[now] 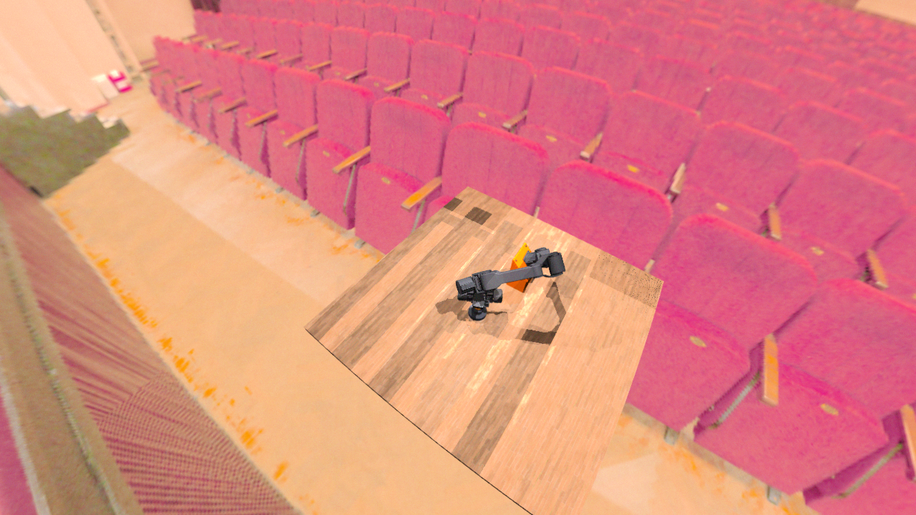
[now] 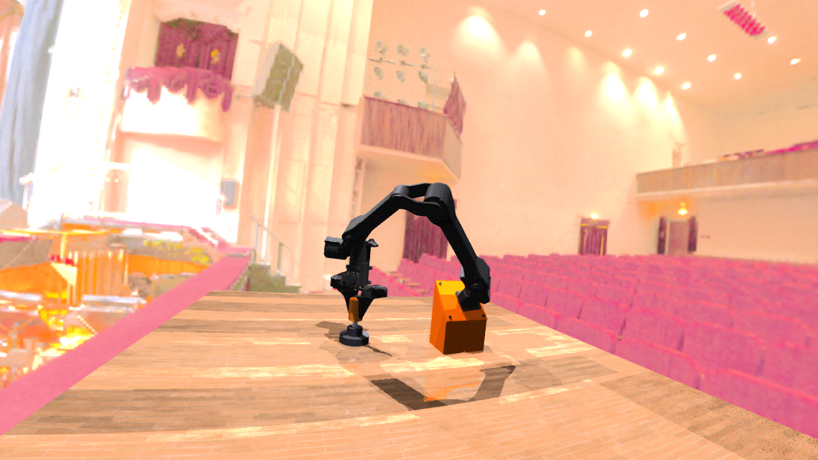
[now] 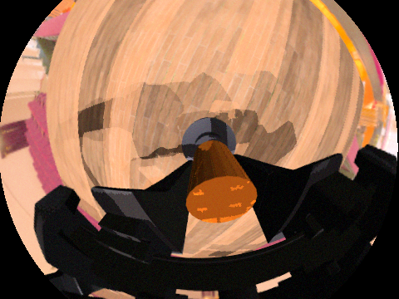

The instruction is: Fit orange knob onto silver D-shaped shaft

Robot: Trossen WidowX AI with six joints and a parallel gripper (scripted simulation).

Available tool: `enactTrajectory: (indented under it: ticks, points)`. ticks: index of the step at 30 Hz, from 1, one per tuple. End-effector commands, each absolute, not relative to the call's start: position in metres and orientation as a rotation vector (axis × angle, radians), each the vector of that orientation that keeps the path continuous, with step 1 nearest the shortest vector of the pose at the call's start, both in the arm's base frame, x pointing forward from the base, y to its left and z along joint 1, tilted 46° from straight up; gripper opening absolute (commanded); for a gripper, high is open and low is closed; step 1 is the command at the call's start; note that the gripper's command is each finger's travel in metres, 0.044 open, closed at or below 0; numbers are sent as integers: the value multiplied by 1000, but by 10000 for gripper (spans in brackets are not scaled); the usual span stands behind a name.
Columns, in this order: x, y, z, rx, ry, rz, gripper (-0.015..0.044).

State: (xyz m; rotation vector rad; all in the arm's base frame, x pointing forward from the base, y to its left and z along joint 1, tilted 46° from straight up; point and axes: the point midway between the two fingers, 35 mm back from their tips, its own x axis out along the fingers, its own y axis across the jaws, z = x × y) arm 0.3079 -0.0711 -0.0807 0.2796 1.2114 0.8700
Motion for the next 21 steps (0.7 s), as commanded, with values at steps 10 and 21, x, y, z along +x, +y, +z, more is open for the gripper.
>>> enactTrajectory:
  ticks: [10, 21]
  points:
    - [306, -70, -81, 246, 1194, 888, 0]
    - [307, -69, -83, 246, 1194, 888, 0]
